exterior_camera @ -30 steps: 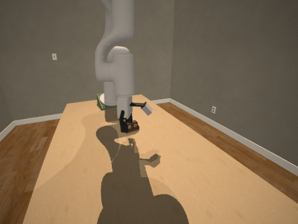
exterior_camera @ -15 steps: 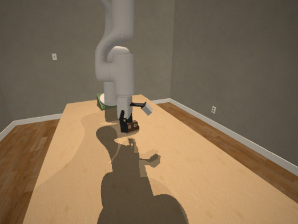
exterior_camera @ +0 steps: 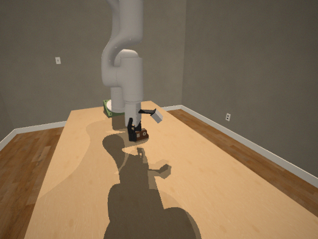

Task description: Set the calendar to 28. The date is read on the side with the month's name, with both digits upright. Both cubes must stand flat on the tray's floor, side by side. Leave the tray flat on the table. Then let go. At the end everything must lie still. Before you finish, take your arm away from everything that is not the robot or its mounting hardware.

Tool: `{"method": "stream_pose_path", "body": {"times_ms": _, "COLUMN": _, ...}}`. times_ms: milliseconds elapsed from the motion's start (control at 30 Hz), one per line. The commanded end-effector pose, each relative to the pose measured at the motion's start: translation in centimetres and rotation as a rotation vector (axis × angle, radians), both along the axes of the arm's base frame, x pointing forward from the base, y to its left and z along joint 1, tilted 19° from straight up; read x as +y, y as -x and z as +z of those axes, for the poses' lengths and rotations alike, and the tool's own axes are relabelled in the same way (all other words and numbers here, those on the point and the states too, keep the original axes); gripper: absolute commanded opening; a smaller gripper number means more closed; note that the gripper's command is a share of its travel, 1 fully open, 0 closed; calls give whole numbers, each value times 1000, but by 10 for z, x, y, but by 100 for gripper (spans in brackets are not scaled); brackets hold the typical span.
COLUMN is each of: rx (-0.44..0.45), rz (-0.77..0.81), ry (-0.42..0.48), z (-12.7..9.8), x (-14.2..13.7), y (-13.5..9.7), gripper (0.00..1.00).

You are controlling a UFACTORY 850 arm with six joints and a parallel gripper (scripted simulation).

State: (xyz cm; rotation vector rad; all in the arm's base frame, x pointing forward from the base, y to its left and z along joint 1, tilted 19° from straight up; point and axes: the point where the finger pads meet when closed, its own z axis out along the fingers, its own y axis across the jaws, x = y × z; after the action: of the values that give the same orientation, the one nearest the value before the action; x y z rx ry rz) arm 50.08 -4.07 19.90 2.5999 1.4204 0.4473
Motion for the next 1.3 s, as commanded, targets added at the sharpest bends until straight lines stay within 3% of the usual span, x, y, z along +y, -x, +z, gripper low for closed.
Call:
{"method": "stream_pose_path", "body": {"times_ms": 0, "rx": -2, "rz": 0, "ry": 0, "z": 1, "x": 0, "y": -1, "gripper": 100}}
{"method": "stream_pose_path", "body": {"times_ms": 1000, "rx": -2, "rz": 0, "ry": 0, "z": 1, "x": 0, "y": -1, "gripper": 100}}
{"method": "stream_pose_path", "body": {"times_ms": 1267, "rx": -2, "rz": 0, "ry": 0, "z": 1, "x": -12, "y": -2, "gripper": 100}}
